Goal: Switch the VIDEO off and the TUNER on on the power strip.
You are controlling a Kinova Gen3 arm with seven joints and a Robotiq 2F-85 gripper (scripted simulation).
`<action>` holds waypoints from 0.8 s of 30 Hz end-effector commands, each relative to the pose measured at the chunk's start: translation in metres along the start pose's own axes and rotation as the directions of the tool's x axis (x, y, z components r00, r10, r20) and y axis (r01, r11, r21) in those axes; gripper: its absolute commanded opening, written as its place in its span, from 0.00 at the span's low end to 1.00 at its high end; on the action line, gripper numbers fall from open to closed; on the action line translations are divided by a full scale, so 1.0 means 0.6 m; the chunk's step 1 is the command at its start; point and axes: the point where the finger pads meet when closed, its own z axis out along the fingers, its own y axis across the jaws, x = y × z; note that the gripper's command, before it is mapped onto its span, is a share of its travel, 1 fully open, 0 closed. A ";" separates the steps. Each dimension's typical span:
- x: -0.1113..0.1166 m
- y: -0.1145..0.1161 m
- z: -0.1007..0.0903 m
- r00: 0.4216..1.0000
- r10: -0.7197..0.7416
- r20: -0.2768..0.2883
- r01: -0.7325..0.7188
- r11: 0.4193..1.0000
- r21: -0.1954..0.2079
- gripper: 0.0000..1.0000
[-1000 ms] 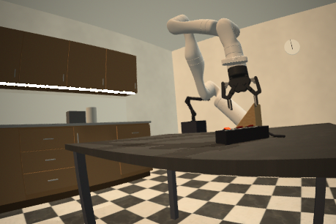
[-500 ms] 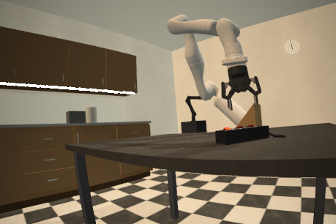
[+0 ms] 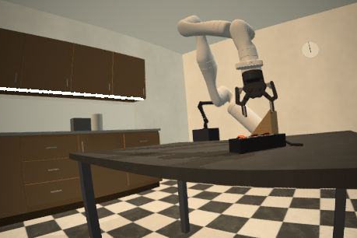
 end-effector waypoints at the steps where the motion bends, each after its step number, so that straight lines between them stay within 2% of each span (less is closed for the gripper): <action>1: 0.002 -0.001 -0.002 1.000 0.002 -0.002 -0.002 1.000 0.000 1.00; 4: 0.018 -0.006 -0.013 1.000 0.027 -0.001 -0.027 1.000 -0.006 1.00; 8: 0.063 -0.019 -0.046 0.995 0.102 0.005 -0.102 0.994 -0.024 1.00; 10: 0.063 -0.019 -0.046 0.995 0.102 0.005 -0.102 0.994 -0.024 1.00; 15: 0.110 -0.035 -0.094 0.981 0.192 0.020 -0.191 0.981 -0.037 1.00; 18: 0.120 -0.040 -0.107 0.977 0.213 0.026 -0.212 0.977 -0.039 1.00; 24: 0.121 -0.040 -0.108 0.976 0.214 0.026 -0.213 0.976 -0.040 1.00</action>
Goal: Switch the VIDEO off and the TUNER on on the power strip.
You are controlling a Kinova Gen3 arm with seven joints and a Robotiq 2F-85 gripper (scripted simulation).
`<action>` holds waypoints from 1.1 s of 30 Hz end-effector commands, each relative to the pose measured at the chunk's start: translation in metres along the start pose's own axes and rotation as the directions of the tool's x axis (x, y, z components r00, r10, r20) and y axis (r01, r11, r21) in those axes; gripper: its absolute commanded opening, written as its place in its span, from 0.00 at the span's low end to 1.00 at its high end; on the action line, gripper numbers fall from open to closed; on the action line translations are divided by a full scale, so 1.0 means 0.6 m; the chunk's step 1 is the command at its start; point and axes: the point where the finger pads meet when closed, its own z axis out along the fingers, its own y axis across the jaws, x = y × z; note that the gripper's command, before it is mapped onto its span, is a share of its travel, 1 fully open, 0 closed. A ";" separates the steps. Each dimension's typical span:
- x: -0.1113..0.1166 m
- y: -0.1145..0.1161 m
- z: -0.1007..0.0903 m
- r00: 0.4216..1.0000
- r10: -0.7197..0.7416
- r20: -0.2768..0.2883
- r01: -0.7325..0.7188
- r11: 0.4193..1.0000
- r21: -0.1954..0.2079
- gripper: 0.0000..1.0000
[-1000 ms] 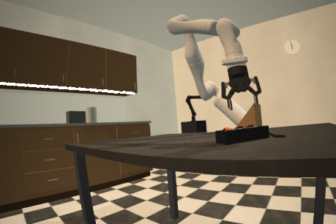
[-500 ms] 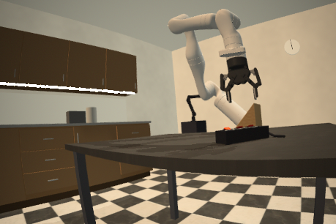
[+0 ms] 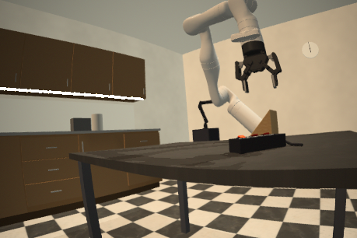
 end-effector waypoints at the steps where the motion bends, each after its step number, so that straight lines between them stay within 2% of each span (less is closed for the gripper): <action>1: -0.001 -0.002 0.001 1.000 -0.002 0.000 0.002 1.000 -0.001 1.00; 12: -0.001 -0.002 0.002 1.000 0.008 -0.001 -0.008 1.000 -0.001 1.00; 22: -0.007 0.012 0.030 0.986 0.169 -0.003 -0.169 0.986 -0.001 1.00; 27: -0.015 0.030 0.059 0.938 0.347 -0.004 -0.347 0.938 -0.001 1.00; 33: -0.026 0.052 0.092 0.844 0.536 -0.002 -0.536 0.844 -0.001 1.00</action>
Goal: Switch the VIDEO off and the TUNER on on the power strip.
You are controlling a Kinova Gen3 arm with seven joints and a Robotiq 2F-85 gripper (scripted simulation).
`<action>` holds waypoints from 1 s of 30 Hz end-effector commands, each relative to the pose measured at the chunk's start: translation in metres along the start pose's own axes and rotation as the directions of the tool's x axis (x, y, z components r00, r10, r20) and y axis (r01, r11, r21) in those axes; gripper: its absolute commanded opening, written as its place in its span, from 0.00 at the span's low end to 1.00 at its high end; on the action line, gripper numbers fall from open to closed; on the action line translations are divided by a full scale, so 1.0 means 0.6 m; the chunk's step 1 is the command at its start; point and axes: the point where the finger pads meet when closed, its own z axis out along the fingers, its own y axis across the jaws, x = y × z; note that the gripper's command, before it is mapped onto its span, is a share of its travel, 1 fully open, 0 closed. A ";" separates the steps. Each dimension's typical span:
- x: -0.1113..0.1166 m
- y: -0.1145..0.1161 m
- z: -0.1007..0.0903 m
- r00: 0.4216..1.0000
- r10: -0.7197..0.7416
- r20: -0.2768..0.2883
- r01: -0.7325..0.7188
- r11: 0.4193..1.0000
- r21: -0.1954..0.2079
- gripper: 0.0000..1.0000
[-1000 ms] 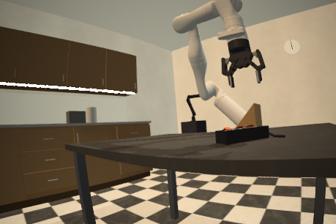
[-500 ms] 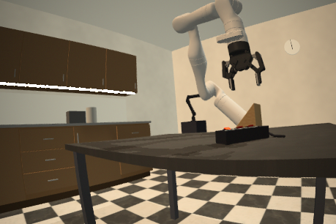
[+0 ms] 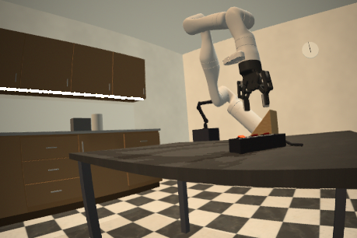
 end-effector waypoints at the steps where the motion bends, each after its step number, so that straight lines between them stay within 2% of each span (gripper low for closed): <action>1: 0.000 0.014 0.008 0.999 0.053 -0.005 -0.053 0.999 -0.001 1.00; 12: 0.001 0.026 0.021 0.990 0.144 -0.003 -0.144 0.990 0.000 1.00; 13: 0.001 0.026 0.021 0.990 0.144 -0.003 -0.144 0.990 0.000 0.00; 30: 0.001 0.026 0.021 0.990 0.144 -0.003 -0.144 0.990 0.000 0.00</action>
